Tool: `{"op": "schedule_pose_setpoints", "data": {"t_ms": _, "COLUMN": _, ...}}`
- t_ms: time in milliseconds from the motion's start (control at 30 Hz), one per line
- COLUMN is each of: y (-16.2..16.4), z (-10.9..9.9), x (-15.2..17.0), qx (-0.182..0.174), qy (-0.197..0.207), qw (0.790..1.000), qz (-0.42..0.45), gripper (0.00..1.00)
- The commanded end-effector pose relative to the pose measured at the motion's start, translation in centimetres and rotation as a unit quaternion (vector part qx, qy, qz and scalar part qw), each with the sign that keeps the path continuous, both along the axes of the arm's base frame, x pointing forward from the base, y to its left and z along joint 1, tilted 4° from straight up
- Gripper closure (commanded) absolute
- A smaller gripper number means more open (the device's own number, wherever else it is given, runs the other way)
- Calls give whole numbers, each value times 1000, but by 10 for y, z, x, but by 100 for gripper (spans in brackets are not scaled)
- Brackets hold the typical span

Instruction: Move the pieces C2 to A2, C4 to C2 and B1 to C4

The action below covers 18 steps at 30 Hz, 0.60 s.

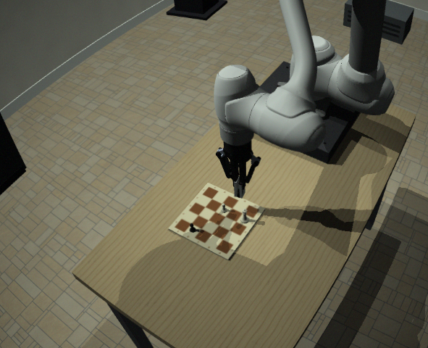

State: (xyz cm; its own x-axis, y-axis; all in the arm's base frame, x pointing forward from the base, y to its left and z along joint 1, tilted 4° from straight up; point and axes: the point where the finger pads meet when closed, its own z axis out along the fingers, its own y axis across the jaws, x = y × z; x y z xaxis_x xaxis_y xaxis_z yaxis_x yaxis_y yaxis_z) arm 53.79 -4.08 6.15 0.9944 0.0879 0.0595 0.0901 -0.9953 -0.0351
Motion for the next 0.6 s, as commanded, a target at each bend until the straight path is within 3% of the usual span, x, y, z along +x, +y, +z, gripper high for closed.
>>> {"op": "schedule_pose_setpoints", "data": {"t_ms": 0, "y": -1, "z": 29, "x": -2, "qx": 0, "qy": 0, "qw": 1000, "qz": 0, "gripper": 100}}
{"op": "schedule_pose_setpoints", "data": {"t_ms": 133, "y": -2, "z": 40, "x": -2, "qx": 0, "qy": 0, "qw": 1000, "qz": 0, "gripper": 100}}
{"op": "schedule_pose_setpoints", "data": {"t_ms": 500, "y": -2, "z": 40, "x": -1, "qx": 0, "qy": 0, "qw": 1000, "qz": -1, "gripper": 100}}
{"op": "schedule_pose_setpoints", "data": {"t_ms": 567, "y": -11, "z": 42, "x": 21, "qx": 1, "qy": 1, "qw": 1000, "qz": -20, "gripper": 100}}
